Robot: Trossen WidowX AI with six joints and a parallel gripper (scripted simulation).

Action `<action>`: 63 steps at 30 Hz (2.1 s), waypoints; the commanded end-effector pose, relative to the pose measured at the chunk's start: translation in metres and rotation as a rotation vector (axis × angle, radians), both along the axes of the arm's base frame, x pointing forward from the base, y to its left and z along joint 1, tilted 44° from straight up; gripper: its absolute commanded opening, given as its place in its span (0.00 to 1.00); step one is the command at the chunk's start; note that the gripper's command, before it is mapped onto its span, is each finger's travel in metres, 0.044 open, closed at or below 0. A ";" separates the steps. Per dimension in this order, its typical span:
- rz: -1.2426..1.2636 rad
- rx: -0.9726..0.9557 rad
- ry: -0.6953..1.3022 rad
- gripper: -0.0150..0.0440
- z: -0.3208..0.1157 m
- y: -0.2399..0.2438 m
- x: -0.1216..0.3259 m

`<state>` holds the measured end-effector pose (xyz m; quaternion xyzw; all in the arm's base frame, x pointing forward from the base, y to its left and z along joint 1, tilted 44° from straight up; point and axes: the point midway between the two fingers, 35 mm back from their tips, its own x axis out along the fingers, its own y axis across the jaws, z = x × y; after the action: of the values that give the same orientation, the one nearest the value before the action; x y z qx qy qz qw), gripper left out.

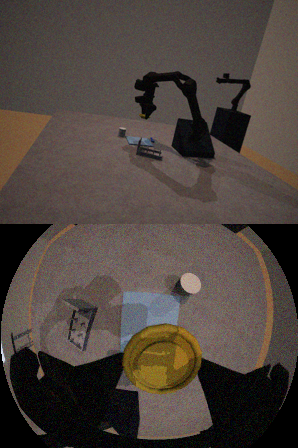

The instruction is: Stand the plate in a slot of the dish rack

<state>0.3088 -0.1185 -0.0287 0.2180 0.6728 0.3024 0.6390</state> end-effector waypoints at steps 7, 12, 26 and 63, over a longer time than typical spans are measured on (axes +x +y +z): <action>0.000 0.000 0.000 0.25 0.022 -0.020 0.003; -0.063 -0.010 0.058 0.25 0.033 -0.012 0.003; -0.425 -0.064 0.377 0.25 0.088 0.030 -0.004; -1.359 -0.154 1.238 0.25 0.190 0.144 -0.083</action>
<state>0.2333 0.0185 0.1561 0.6344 0.6546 -0.3289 0.2468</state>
